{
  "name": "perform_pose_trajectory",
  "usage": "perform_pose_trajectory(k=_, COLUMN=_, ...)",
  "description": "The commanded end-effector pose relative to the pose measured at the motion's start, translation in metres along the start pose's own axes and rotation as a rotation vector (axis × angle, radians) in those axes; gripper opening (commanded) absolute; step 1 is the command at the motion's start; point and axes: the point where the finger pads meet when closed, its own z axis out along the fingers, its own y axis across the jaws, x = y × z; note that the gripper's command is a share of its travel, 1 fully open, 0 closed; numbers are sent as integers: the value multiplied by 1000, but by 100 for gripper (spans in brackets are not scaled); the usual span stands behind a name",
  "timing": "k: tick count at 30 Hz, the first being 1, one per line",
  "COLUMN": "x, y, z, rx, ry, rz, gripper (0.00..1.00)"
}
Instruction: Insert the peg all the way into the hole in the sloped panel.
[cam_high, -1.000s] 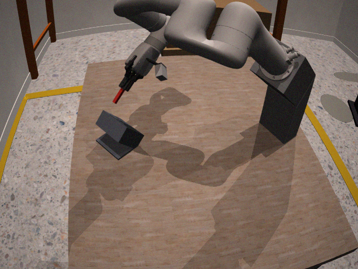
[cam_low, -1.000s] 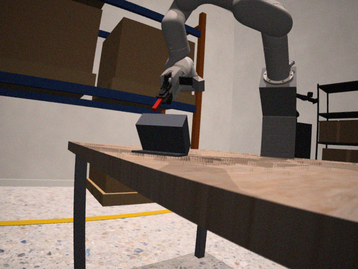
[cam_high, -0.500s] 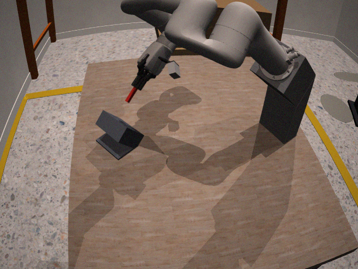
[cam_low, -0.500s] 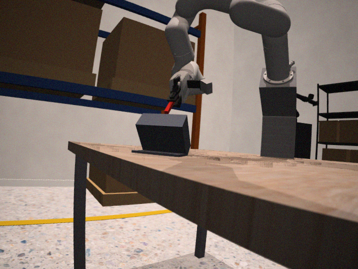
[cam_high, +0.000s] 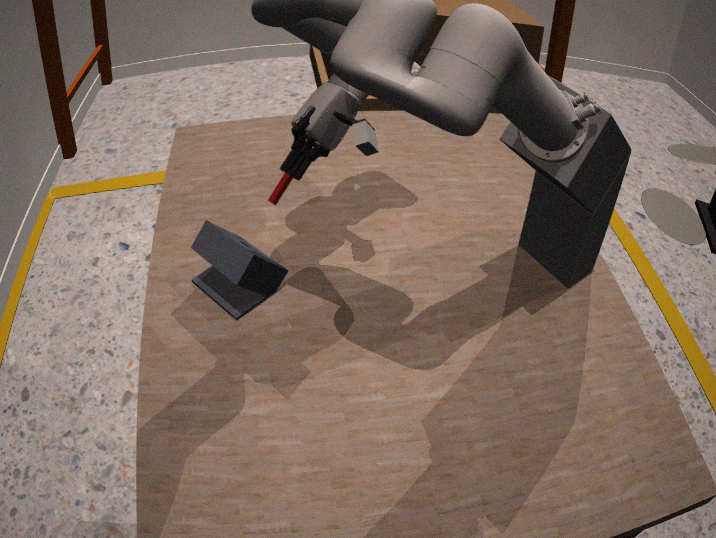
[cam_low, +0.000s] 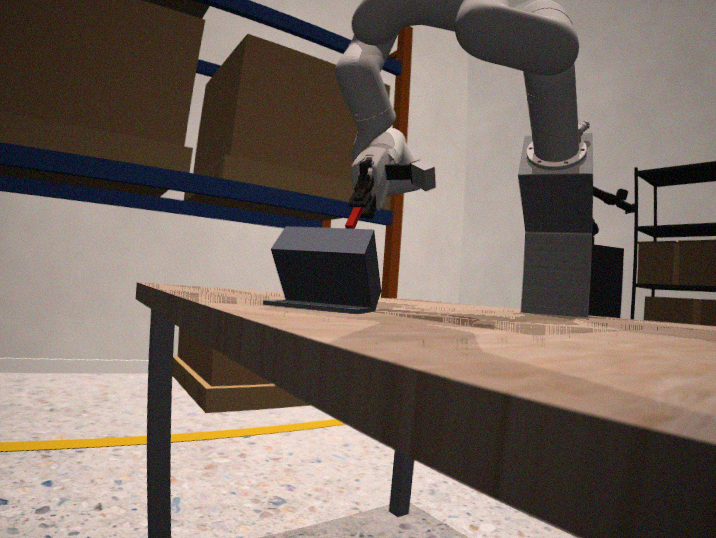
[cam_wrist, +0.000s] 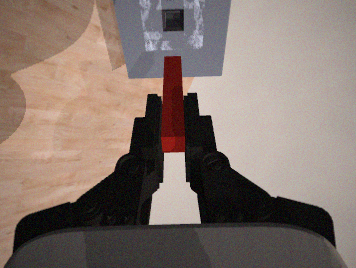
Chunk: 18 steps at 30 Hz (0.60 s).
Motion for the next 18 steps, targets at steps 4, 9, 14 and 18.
perform_pose_trajectory(k=4, x=0, y=0, z=24, rx=0, ry=-1, rz=-2, gripper=0)
perform_pose_trajectory(k=9, x=-1, y=0, z=35, rx=0, ry=-1, rz=-2, gripper=0)
perform_pose_trajectory(k=14, x=-1, y=0, z=47, rx=0, ry=-1, rz=-2, gripper=0)
perform_pose_trajectory(k=18, x=-1, y=0, z=51, rx=0, ry=-1, rz=-2, gripper=0)
